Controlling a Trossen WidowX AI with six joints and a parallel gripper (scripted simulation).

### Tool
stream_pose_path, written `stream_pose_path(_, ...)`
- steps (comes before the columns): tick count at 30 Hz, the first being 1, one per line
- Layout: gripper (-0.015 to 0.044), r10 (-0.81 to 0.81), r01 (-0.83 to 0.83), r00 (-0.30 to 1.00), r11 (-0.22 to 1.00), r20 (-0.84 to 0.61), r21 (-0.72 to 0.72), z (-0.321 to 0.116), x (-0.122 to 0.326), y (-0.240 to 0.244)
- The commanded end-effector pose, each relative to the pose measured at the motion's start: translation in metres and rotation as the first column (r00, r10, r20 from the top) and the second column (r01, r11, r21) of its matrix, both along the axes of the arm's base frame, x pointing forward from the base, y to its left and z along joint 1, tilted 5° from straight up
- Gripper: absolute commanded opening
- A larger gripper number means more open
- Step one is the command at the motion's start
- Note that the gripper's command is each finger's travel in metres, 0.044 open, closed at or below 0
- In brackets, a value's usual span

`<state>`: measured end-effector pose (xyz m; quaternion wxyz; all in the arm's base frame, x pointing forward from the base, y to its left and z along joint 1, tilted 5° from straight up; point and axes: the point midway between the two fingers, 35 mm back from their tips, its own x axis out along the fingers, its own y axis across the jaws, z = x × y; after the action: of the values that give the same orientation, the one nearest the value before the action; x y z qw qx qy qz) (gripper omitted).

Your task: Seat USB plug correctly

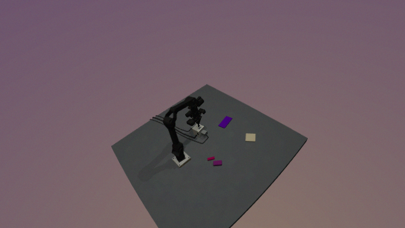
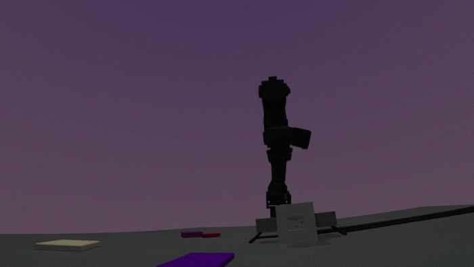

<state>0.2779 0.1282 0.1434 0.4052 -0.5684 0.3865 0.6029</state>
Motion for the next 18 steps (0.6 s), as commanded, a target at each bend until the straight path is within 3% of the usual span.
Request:
stream_pose_path(1, 0.0000, -0.007, 0.007, 1.000, 1.000, 0.003, -0.006, -0.0010, 0.0006, -0.0007)
stream_pose_path(18, 0.0000, -0.011, 0.011, 1.000, 1.000, 0.005, -0.013, -0.0031, 0.0009, -0.0012)
